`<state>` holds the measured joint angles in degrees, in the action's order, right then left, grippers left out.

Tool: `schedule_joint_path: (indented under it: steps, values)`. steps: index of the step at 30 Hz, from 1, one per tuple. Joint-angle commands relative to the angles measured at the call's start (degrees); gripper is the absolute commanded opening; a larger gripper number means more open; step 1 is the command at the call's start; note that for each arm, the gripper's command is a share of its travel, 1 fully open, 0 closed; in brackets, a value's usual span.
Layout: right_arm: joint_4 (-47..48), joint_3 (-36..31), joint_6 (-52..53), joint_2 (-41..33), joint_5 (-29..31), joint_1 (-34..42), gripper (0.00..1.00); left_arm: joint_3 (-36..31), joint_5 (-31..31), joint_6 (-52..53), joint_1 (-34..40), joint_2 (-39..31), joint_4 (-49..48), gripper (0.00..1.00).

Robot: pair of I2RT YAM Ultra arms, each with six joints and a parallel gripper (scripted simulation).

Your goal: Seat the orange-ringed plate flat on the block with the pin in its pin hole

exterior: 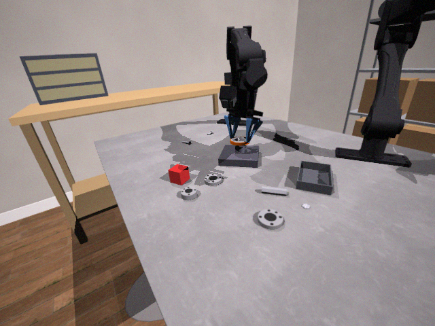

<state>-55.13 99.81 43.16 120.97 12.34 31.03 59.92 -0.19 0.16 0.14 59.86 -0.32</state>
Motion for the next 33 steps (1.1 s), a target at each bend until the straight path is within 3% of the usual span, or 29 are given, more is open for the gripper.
schedule_joint_path:
  steps: [1,5,14,21,29,31,33]
  values:
    - [-0.75,0.8,-0.27,0.78,-0.35,-0.5,0.0,2.23,-0.26,0.42,0.38,-0.38,0.11,1.0]
    - [0.73,0.91,-0.24,-2.29,0.46,-0.49,0.0,2.23,-0.26,0.42,0.38,-0.38,0.11,1.0]
    - [2.22,-1.76,0.0,1.34,-0.18,-0.49,0.0,2.23,-0.26,0.42,0.38,-0.38,0.11,1.0]
    - [2.61,-2.87,0.16,-0.42,0.02,-0.65,0.0,2.23,-0.26,0.42,0.38,-0.38,0.11,1.0]
    - [2.69,-0.09,0.2,0.36,0.09,-0.43,0.0,2.23,-0.26,0.42,0.38,-0.38,0.11,1.0]
    - [2.95,-3.47,0.23,-0.11,0.1,-0.41,0.0,2.23,-0.26,0.42,0.38,-0.38,0.11,1.0]
    - [2.94,-0.79,0.22,0.42,0.03,-0.43,0.0,2.23,-0.26,0.42,0.38,-0.38,0.11,1.0]
